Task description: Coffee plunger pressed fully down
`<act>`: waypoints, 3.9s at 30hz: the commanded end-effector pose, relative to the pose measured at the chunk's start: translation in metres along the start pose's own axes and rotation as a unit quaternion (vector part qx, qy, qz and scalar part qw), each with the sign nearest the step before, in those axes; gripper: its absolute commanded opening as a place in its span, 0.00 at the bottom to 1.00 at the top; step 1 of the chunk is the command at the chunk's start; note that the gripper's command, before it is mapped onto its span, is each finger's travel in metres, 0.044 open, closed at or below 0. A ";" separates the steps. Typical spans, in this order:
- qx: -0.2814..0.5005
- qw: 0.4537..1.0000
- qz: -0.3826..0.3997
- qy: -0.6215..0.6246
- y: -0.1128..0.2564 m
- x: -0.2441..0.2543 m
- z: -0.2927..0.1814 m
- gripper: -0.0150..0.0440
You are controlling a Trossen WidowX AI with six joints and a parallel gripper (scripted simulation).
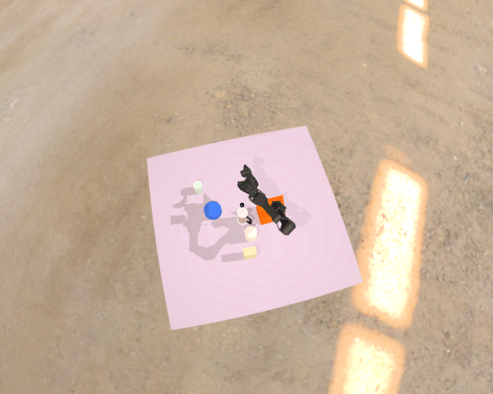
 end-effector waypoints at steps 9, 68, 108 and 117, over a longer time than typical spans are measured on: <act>-0.166 0.974 0.149 -0.049 0.010 -0.009 -0.017 1.00; -0.586 0.599 0.376 -0.396 0.103 -0.001 -0.039 1.00; -0.590 0.596 0.377 -0.394 0.103 0.002 -0.019 0.45; -0.588 0.598 0.377 -0.393 0.100 0.013 -0.011 0.45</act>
Point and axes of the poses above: the point midway between the two fingers, 35 mm back from their tips, its own y axis back along the fingers, its own x axis across the jaws, z = x × y, the point moved 9 cm from there along y, back along the fingers, and after that the axes turned 15 degrees about y, right-handed, at the moved point
